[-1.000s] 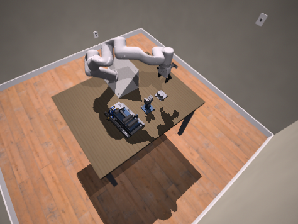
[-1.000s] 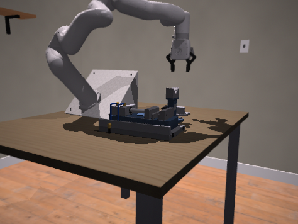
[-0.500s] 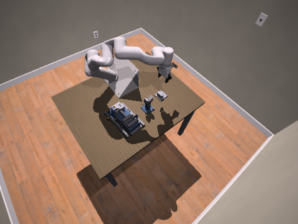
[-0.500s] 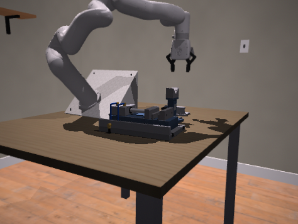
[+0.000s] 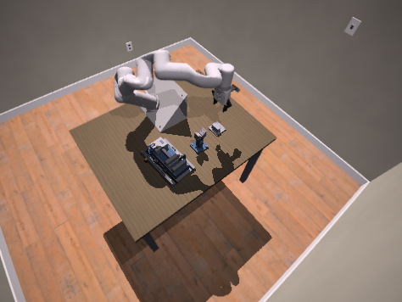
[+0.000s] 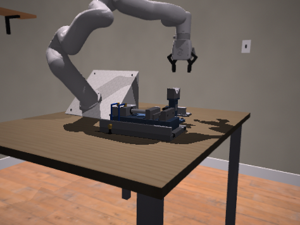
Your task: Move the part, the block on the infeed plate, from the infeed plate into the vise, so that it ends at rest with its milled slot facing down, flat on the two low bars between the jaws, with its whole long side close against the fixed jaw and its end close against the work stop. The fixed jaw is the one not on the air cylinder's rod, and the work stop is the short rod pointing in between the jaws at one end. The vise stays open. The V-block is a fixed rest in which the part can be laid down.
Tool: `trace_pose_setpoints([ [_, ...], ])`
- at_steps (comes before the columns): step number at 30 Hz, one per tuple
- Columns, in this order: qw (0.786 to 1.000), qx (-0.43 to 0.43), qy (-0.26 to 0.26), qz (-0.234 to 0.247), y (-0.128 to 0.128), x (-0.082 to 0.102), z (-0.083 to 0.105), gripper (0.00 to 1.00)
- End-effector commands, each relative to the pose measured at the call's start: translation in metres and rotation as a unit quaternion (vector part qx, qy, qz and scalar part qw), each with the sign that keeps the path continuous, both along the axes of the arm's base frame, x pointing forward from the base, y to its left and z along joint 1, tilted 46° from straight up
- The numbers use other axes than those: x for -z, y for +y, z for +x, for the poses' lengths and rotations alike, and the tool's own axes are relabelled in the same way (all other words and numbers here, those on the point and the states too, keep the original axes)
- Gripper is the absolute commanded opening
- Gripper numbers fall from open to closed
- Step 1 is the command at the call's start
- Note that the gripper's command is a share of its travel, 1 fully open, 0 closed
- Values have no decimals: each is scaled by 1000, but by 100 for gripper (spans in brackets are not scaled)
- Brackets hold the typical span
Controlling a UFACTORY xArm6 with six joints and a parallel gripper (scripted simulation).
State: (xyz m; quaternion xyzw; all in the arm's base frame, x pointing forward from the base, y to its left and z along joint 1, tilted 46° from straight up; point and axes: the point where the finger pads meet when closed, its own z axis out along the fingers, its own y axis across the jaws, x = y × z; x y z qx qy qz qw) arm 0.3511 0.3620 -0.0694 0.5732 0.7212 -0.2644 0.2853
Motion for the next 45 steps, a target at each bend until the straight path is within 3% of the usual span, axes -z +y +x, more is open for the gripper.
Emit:
trace_pose_setpoints([
  [1,1000,-1,-1,2,2,-1,0,89],
  [28,1000,-1,-1,2,-9,9,2,89],
  [45,1000,-1,-1,2,-24,25,5,89],
])
